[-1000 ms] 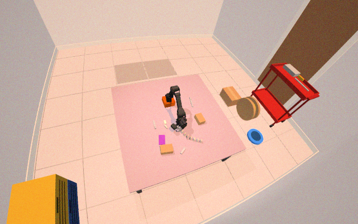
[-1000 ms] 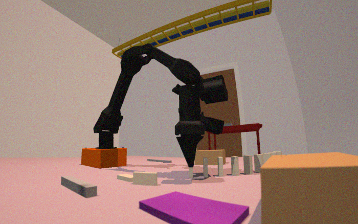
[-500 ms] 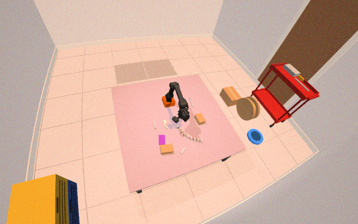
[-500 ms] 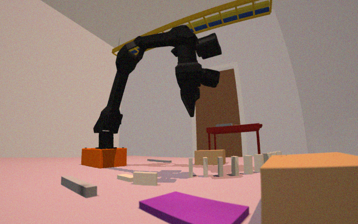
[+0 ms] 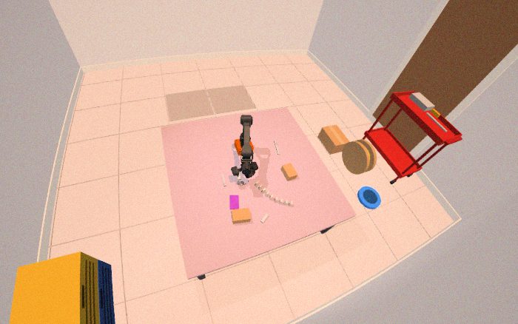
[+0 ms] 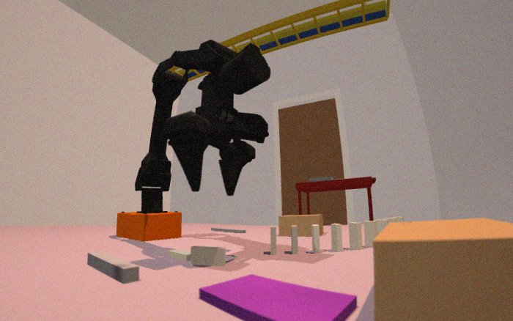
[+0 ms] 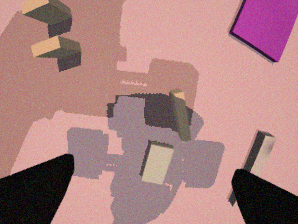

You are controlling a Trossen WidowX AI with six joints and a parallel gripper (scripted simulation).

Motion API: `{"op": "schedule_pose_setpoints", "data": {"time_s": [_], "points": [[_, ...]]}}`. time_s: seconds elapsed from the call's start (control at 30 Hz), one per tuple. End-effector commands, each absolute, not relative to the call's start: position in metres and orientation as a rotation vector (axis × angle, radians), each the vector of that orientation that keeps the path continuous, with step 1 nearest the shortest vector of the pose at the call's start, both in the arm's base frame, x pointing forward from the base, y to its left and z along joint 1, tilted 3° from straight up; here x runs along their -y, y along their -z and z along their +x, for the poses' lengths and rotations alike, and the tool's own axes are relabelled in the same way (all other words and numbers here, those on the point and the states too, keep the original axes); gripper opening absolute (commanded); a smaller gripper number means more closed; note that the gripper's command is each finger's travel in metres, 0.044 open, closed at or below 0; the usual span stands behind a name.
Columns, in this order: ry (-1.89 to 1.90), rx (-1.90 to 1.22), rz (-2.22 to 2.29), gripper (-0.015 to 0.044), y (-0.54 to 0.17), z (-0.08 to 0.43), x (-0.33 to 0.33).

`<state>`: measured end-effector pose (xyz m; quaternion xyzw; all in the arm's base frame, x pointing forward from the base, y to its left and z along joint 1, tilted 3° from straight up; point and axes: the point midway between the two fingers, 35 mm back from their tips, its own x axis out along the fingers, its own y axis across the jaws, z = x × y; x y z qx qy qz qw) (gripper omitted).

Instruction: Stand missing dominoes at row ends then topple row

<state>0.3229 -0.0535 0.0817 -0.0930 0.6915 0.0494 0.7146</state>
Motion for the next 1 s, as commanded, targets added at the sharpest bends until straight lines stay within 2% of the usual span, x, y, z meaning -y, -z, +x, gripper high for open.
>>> {"op": "schedule_pose_setpoints", "data": {"time_s": [0.0,0.17,0.4,0.97], "points": [[-0.012,-1.546,-0.108,0.044,-0.059,0.295,0.081],[-0.007,-1.546,-0.103,0.044,-0.056,0.294,0.083],[-0.007,-1.547,-0.103,0.044,0.006,0.294,0.079],[-0.007,-1.547,-0.103,0.044,0.022,0.293,0.082]]}}
